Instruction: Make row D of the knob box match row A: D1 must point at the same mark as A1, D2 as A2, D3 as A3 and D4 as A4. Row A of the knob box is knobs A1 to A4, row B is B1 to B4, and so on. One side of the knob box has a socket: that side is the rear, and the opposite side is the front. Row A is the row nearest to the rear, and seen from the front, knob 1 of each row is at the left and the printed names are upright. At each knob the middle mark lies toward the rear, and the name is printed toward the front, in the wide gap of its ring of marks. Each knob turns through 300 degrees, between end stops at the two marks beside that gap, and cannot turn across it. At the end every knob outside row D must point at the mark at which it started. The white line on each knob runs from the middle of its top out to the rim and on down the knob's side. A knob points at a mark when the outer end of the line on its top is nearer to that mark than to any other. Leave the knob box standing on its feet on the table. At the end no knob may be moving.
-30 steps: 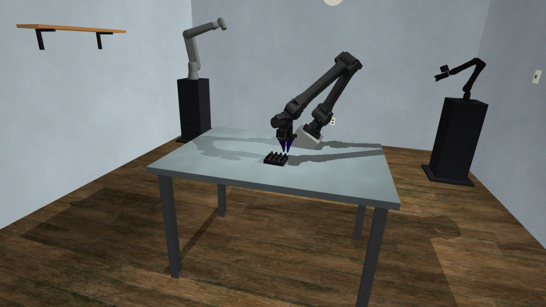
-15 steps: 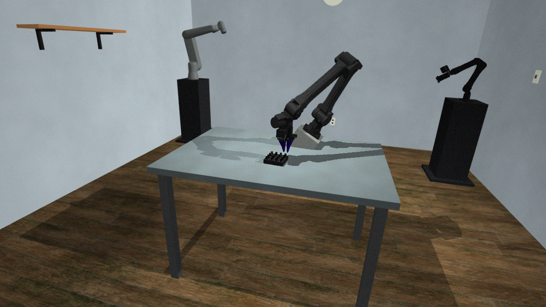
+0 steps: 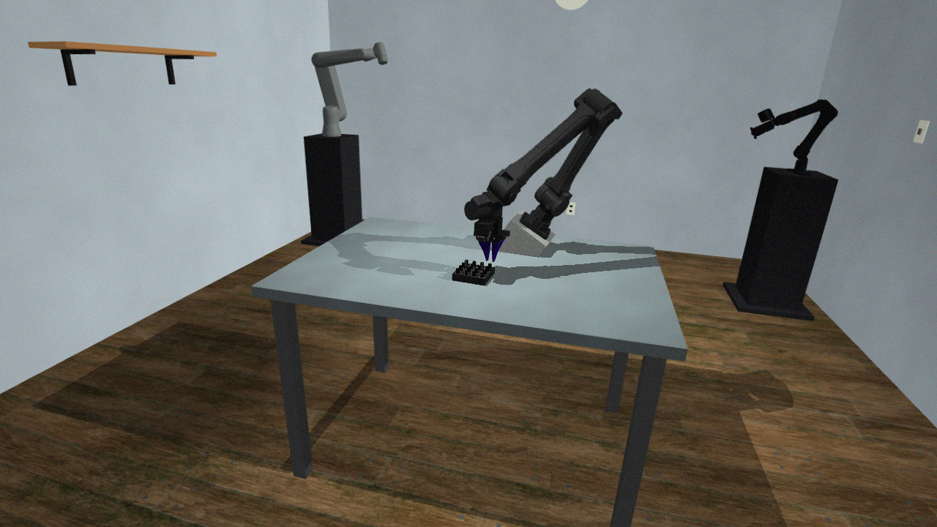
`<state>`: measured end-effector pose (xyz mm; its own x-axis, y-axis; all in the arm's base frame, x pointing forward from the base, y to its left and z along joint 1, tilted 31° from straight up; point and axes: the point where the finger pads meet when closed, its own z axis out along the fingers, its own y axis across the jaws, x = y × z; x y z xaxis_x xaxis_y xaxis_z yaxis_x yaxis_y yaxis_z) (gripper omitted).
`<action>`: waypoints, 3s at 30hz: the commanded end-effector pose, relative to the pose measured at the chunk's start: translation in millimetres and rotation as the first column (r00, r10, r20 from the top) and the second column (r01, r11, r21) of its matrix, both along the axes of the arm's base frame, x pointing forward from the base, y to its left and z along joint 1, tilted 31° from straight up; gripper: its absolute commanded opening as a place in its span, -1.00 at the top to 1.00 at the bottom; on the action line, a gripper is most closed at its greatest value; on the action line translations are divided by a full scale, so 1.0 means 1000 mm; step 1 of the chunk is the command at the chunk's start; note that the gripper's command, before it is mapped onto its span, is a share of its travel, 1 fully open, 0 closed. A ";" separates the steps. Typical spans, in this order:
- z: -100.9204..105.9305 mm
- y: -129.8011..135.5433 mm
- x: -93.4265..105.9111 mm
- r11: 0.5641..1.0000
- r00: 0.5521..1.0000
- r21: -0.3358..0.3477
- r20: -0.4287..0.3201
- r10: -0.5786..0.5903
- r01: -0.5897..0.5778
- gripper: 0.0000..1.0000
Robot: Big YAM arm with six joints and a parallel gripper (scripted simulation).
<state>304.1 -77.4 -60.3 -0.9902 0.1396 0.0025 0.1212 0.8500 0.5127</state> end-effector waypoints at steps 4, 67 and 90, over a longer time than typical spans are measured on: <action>0.001 -0.005 0.013 1.000 1.000 -0.007 0.017 0.003 -0.003 0.61; -0.015 0.008 0.005 1.000 1.000 0.002 0.001 0.000 0.000 0.61; -0.015 0.008 0.005 1.000 1.000 0.003 0.000 0.000 0.000 0.61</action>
<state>307.3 -71.8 -70.3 -0.9903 0.1385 -0.0050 0.1166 0.8525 0.5095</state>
